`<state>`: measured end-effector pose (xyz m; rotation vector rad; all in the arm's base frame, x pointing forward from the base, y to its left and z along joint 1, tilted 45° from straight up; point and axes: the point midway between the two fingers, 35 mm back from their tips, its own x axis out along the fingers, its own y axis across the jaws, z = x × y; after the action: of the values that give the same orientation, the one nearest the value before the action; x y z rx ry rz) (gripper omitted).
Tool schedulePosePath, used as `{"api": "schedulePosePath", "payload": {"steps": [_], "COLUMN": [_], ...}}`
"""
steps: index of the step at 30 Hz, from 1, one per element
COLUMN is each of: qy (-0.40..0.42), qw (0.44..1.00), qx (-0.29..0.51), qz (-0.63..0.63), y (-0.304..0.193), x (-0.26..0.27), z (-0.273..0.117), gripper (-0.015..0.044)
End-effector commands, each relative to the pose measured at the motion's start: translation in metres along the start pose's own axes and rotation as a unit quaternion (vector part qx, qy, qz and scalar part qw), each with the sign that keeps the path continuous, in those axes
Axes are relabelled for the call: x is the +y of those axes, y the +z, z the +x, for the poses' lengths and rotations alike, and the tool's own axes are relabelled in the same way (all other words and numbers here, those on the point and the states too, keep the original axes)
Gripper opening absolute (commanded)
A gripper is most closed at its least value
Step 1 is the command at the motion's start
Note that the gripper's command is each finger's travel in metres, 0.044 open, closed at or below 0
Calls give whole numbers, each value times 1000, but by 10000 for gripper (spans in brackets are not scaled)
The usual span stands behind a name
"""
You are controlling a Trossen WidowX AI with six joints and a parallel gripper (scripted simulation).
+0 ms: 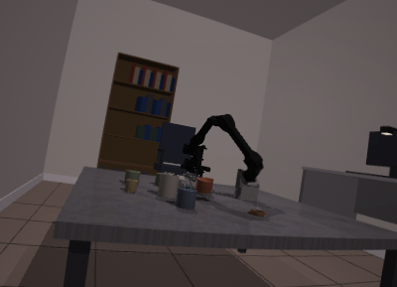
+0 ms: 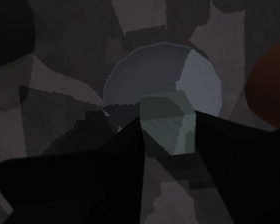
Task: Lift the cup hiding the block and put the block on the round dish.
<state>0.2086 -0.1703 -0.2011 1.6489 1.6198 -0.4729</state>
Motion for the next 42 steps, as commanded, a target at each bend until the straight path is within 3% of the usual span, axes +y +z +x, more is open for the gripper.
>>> {"api": "schedulePosePath", "payload": {"steps": [1,10,27,30,36,42], "qy": [0,1,-1,0,0,3], "qw": [1000,1000,1000,1000,1000,1000], "qx": [2,2,2,1,1,-5], "qz": [2,2,1,2,3,4], "y": [-1,-1,0,0,0,0], "x": [0,0,0,-1,-1,-2], "z": [8,20,2,-39,-45,-87], "gripper": [0,0,440,440,440,440]}}
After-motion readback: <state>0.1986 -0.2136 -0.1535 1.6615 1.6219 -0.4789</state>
